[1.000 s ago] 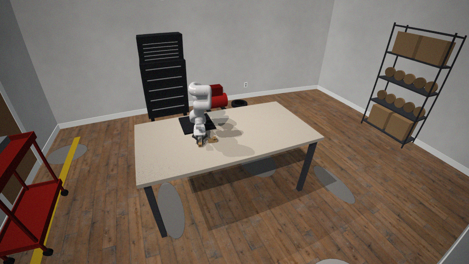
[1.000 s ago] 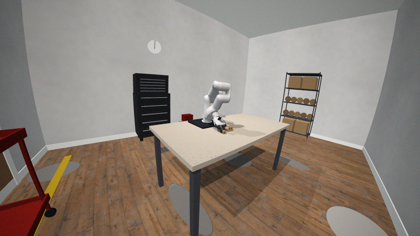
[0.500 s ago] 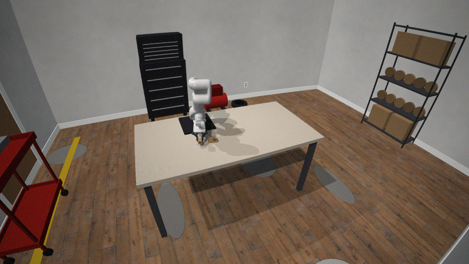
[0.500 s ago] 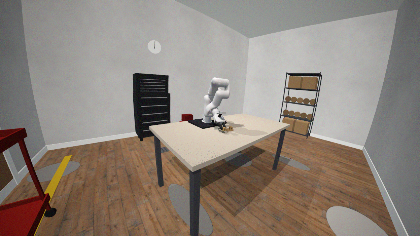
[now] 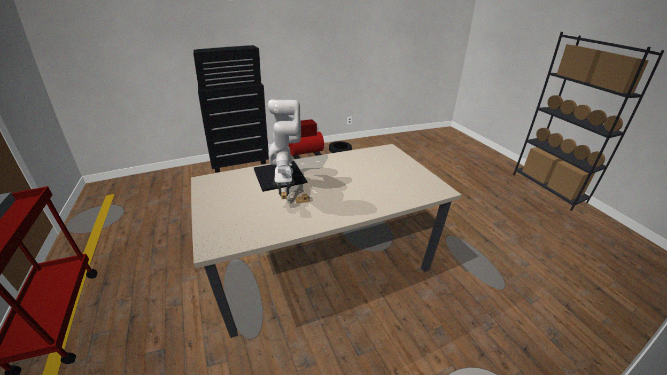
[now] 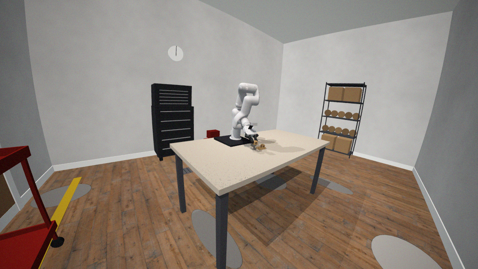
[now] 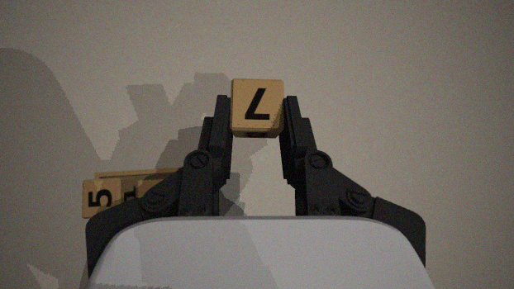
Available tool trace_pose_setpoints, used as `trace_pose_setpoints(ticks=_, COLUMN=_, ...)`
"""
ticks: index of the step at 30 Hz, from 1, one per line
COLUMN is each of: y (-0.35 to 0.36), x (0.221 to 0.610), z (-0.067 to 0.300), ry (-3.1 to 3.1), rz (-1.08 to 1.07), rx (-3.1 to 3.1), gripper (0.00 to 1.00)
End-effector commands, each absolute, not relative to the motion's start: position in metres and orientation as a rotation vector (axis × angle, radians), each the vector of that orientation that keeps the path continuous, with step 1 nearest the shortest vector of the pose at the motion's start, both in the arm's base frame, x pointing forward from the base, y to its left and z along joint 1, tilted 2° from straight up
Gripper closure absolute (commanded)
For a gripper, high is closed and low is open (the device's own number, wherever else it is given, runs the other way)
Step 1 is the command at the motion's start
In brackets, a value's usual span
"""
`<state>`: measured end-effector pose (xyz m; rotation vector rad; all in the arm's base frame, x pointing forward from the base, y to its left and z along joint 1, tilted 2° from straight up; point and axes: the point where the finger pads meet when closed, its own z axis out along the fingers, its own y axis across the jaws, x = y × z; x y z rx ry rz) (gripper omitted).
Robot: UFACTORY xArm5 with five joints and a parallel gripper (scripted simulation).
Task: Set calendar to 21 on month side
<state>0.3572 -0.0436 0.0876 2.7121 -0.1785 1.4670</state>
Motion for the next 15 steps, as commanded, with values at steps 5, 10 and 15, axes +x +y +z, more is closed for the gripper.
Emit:
trace_pose_setpoints(ticks=5, y=-0.0436, x=0.3574, z=0.0893, ry=-0.179, rz=1.465, rx=2.713, gripper=0.73)
trace_pose_setpoints(ticks=10, y=-0.0436, x=0.3575, z=0.0893, ry=-0.179, rz=1.465, rx=2.713, gripper=0.73)
trace_pose_setpoints(ticks=15, y=-0.0437, x=0.359, z=0.0894, ry=-0.18, rz=1.429, rx=2.734, gripper=0.73)
